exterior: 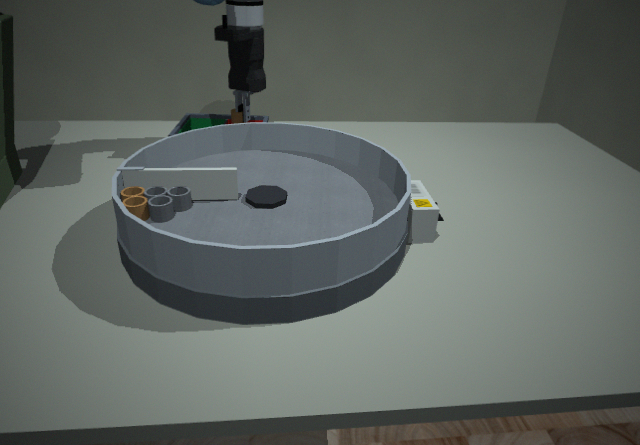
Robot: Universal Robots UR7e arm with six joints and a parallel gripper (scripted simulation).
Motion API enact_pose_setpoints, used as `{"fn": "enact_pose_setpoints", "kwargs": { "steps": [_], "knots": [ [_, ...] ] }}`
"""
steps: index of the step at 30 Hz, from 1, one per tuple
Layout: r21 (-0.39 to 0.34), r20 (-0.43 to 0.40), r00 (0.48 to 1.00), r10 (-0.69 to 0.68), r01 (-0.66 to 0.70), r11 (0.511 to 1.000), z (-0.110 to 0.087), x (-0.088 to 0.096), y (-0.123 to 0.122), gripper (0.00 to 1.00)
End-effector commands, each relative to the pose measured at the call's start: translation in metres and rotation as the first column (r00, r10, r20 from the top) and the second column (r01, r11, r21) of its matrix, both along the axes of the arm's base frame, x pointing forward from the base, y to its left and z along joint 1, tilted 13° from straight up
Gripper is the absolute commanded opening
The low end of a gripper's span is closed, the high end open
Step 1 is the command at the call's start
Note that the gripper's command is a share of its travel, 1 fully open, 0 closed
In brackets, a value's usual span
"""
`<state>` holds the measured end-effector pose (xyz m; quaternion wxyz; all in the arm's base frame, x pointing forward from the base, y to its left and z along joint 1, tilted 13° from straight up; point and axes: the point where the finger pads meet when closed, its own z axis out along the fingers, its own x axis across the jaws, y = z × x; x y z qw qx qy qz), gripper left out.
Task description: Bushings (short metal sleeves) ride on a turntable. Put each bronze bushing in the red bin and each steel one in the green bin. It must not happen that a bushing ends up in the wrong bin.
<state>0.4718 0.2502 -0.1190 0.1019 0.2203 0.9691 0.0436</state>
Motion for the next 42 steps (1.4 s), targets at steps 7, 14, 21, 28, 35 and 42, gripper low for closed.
{"fn": "enact_pose_setpoints", "kwargs": {
  "steps": [7, 14, 21, 28, 35, 42],
  "knots": [
    [0.001, 0.001, 1.0, 0.0, 0.0, 1.0, -0.004, 0.001, 0.001, 0.0],
    [0.001, 0.001, 1.0, 0.0, 0.0, 1.0, -0.007, 0.002, 0.001, 0.0],
    [0.001, 0.001, 1.0, 0.0, 0.0, 1.0, -0.012, 0.003, 0.001, 0.0],
    [0.001, 0.001, 1.0, 0.0, 0.0, 1.0, -0.015, 0.004, 0.001, 0.0],
    [0.001, 0.001, 1.0, 0.0, 0.0, 1.0, -0.018, 0.005, 0.001, 0.0],
    [0.001, 0.001, 1.0, 0.0, 0.0, 1.0, -0.022, 0.006, 0.001, 0.0]
  ]
}}
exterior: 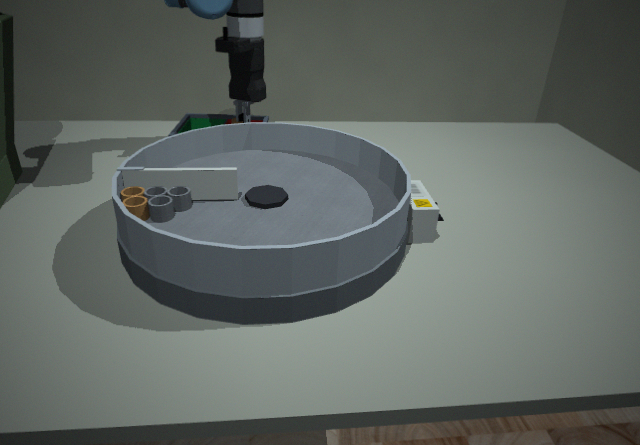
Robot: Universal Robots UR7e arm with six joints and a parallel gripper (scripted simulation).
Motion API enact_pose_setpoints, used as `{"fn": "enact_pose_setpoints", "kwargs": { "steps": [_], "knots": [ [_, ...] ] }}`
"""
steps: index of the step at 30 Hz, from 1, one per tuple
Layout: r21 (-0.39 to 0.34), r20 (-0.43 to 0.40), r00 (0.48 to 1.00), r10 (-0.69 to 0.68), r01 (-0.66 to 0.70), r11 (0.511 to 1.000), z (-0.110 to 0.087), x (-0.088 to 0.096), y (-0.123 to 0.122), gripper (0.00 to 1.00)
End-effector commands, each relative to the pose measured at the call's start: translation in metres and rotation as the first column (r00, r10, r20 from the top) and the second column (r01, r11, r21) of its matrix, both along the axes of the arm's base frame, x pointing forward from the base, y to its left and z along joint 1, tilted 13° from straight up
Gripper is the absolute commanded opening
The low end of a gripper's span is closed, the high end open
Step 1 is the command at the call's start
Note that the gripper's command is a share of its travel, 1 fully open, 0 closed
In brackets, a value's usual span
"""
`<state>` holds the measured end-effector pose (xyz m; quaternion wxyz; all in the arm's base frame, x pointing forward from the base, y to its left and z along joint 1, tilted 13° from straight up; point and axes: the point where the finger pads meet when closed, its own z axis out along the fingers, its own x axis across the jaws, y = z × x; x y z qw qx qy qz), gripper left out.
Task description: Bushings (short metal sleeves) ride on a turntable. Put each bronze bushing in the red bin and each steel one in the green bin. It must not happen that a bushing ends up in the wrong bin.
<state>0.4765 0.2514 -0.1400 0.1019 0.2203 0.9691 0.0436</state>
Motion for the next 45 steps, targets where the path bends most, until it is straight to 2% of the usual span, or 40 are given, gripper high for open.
{"fn": "enact_pose_setpoints", "kwargs": {
  "steps": [1, 28, 45],
  "knots": [
    [0.001, 0.001, 1.0, 0.0, 0.0, 1.0, -0.003, 0.001, 0.0, 0.0],
    [0.001, 0.001, 1.0, 0.0, 0.0, 1.0, -0.018, 0.005, 0.001, 0.0],
    [0.001, 0.001, 1.0, 0.0, 0.0, 1.0, -0.018, 0.005, 0.001, 0.0]
  ]
}}
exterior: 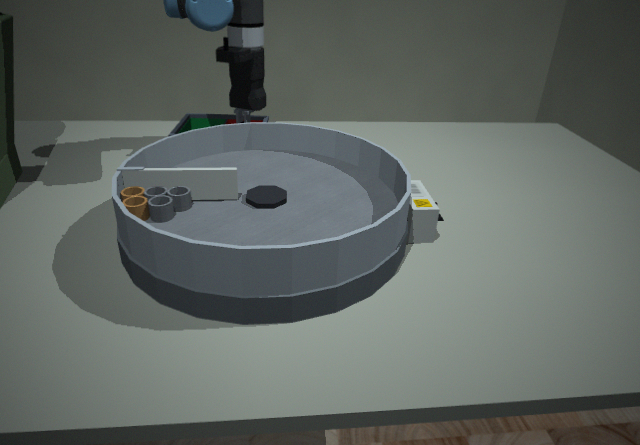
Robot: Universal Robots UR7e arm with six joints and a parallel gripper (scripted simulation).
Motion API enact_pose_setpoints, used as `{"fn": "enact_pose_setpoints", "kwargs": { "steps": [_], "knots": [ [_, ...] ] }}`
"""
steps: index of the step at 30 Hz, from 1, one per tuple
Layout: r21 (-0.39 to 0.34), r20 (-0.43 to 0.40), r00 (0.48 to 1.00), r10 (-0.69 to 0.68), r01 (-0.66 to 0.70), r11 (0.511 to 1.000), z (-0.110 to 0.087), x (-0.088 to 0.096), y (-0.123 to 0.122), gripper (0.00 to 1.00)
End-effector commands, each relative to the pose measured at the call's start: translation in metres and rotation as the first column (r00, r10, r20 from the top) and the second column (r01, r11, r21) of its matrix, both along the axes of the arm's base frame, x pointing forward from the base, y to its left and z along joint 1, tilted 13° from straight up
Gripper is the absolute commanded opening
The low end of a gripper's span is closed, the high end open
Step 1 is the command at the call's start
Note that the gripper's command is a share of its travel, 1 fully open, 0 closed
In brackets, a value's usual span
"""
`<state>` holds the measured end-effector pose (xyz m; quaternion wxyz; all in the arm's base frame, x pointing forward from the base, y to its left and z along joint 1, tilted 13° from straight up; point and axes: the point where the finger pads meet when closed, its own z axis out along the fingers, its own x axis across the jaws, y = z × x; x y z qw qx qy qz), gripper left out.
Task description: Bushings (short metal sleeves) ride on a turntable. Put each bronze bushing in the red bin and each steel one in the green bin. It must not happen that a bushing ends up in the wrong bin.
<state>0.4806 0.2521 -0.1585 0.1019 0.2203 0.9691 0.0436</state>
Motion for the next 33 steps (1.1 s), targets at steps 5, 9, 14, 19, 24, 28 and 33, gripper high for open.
{"fn": "enact_pose_setpoints", "kwargs": {
  "steps": [5, 9, 14, 19, 24, 28, 33],
  "knots": [
    [0.001, 0.001, 1.0, 0.0, 0.0, 1.0, 0.0006, 0.0004, 0.0002, 0.42],
    [0.001, 0.001, 1.0, 0.0, 0.0, 1.0, 0.0006, 0.0004, 0.0002, 0.42],
    [0.001, 0.001, 1.0, 0.0, 0.0, 1.0, 0.0006, 0.0004, 0.0002, 0.42],
    [0.001, 0.001, 1.0, 0.0, 0.0, 1.0, 0.0006, 0.0004, 0.0002, 0.42],
    [0.001, 0.001, 1.0, 0.0, 0.0, 1.0, 0.0006, 0.0004, 0.0002, 0.42],
    [0.001, 0.001, 1.0, 0.0, 0.0, 1.0, 0.0006, 0.0004, 0.0002, 0.42],
    [0.001, 0.001, 1.0, 0.0, 0.0, 1.0, 0.0006, 0.0004, 0.0002, 0.42]
  ]
}}
